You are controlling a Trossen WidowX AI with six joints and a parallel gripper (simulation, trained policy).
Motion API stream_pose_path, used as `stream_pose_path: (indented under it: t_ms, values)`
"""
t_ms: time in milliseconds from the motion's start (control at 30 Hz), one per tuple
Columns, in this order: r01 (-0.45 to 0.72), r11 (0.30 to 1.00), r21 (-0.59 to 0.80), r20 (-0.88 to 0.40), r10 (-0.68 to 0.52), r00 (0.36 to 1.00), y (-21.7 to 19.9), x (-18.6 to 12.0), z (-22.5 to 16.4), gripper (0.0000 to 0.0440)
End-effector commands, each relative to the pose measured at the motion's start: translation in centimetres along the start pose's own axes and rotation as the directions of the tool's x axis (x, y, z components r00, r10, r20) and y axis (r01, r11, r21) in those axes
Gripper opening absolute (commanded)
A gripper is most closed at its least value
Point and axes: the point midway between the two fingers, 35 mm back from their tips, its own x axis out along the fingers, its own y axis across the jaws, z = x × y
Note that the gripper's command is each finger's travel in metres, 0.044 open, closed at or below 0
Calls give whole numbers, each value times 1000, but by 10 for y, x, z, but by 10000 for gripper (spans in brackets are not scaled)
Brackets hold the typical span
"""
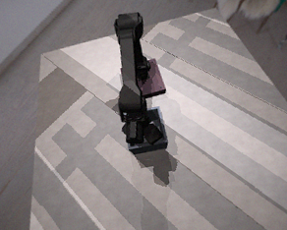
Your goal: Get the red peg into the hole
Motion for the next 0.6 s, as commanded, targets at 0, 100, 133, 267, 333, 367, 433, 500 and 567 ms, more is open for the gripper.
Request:
stream_pose_path:
  t_ms: [0, 100, 133, 267, 333, 367, 433, 500, 567]
  values:
    - [22, 1000, -14, -35, -23, 999, -3, 10, 4, 160]
    - [11, 1000, -7, -47, -11, 999, -2, 5, 8, 157]
    - [9, 1000, -4, -49, -9, 999, -1, 3, 9, 158]
    - [-4, 1000, 1, -59, 4, 998, 1, -3, 14, 157]
    - [-14, 1000, 1, -64, 14, 998, 3, -6, 16, 158]
    - [-21, 1000, 0, -66, 21, 998, 5, -8, 17, 158]
    - [-34, 999, -1, -68, 34, 997, 7, -13, 19, 158]
    - [-46, 999, -2, -71, 46, 996, 10, -17, 21, 158]
    - [-61, 998, -4, -74, 61, 995, 12, -21, 22, 157]
